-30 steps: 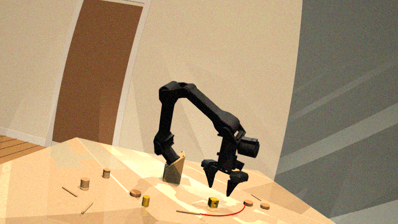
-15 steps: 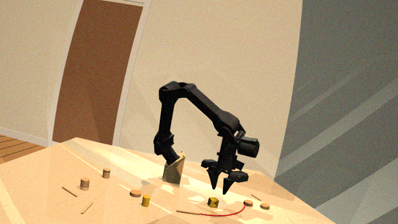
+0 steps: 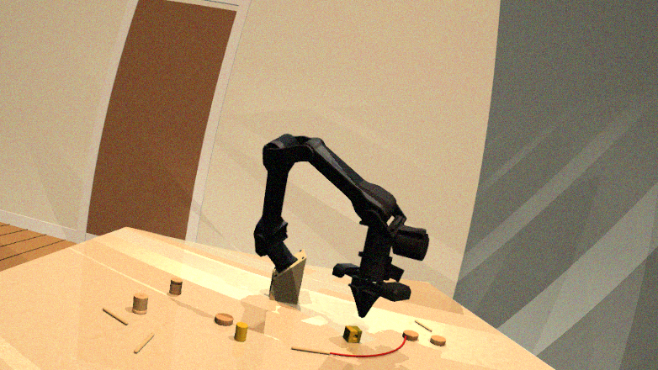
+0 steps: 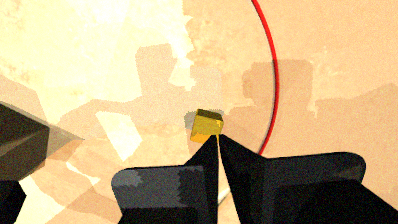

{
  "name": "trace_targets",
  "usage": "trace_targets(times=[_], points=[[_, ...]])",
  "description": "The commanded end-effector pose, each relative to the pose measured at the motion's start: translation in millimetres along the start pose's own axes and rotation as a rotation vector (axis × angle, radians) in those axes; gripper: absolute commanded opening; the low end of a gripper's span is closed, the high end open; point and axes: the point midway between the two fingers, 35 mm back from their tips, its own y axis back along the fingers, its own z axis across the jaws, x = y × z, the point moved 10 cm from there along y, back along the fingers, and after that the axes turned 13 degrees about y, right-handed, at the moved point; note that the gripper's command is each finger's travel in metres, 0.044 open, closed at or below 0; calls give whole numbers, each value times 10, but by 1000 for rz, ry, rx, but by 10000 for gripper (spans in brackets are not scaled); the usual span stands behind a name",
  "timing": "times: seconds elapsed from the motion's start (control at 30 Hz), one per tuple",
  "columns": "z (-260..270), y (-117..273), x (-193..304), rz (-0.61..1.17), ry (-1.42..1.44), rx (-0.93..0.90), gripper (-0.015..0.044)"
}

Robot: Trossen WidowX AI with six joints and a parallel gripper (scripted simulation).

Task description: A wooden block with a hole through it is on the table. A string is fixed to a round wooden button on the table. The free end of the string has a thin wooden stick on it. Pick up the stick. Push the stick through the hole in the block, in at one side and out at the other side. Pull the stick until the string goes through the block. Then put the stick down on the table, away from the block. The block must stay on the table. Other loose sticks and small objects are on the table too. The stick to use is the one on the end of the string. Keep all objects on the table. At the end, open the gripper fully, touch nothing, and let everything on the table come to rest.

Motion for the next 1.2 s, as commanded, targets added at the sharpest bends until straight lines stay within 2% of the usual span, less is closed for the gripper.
trace_targets(times=[0.0, 0.33, 0.63, 0.67, 0.7, 1.0, 1.17], points=[[0, 0, 0, 0, 0, 0, 0], [0, 0, 0, 0, 0, 0, 0], [0, 0, 0, 0, 0, 0, 236], [0, 0, 0, 0, 0, 0, 238], [0, 0, 0, 0, 0, 0, 238], [0, 0, 0, 0, 0, 0, 2], [0, 0, 0, 0, 0, 0, 0]])
